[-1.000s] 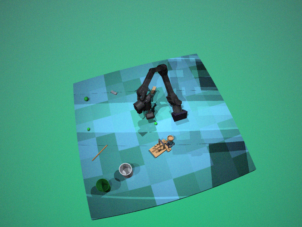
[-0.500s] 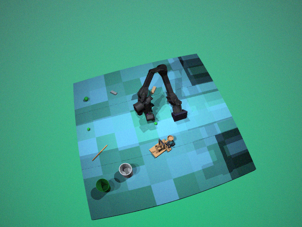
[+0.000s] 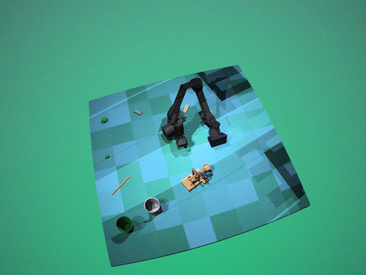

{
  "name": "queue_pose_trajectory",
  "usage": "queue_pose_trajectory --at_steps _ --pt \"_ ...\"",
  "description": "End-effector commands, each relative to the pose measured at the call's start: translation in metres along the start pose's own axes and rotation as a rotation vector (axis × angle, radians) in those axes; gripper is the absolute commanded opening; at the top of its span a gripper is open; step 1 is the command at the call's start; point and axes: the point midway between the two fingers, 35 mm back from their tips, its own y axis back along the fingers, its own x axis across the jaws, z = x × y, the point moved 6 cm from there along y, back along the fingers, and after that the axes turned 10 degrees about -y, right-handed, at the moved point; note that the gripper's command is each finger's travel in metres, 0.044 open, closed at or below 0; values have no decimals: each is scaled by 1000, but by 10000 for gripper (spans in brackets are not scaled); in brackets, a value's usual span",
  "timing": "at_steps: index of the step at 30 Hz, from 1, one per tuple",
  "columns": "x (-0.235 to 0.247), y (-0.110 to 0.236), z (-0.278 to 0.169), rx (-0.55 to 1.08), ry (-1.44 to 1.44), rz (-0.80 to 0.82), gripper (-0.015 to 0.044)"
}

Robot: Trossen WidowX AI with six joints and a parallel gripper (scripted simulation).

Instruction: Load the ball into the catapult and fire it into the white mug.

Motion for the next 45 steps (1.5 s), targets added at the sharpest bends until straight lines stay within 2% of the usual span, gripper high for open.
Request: queue_pose_trajectory --at_steps 1,4,25,30,45 --pt "0 0 0 -3 5 -1 76" --pt "1 7 2 -3 5 3 0" --pt "5 122 -3 0 7 4 0" --pt "7 126 -4 4 13 3 0" --pt "82 129 -16 95 141 5 0"
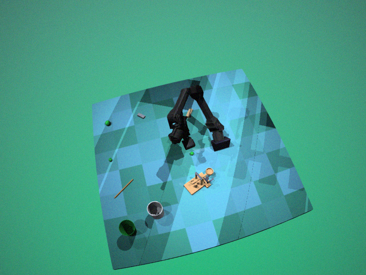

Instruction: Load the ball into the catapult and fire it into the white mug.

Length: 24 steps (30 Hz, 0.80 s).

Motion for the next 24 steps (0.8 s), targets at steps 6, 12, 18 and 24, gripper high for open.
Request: queue_pose_trajectory --at_steps 6,12,18,24 --pt "46 -1 -7 52 62 -3 0" --pt "76 -6 -16 90 107 -14 0" --pt "105 -12 -27 127 148 -29 0" --pt "134 -20 -40 164 185 -47 0"
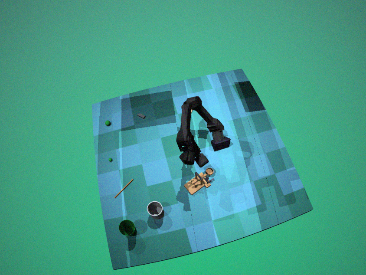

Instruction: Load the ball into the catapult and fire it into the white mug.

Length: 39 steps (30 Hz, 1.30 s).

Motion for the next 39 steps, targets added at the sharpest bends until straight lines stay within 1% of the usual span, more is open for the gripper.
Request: queue_pose_trajectory --at_steps 1,16,39 --pt "20 -4 -4 20 15 -5 0" --pt "88 -34 -27 103 83 -58 0" --pt "88 -63 -20 104 83 -60 0"
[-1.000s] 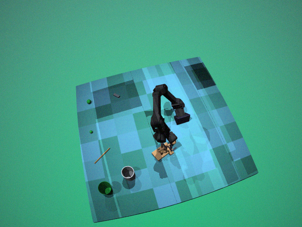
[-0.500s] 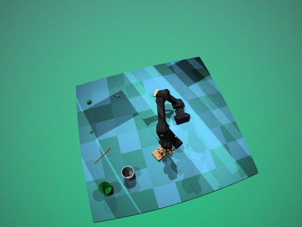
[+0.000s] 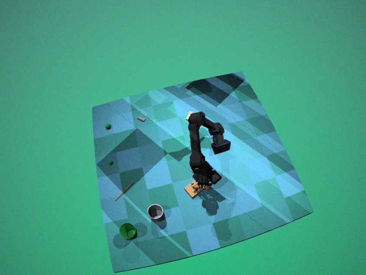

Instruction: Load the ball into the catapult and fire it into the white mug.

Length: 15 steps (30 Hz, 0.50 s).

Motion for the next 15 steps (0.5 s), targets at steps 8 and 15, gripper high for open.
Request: queue_pose_trajectory --at_steps 8,15 --pt "0 -1 1 0 0 0 26" --pt "0 -1 1 0 0 0 210"
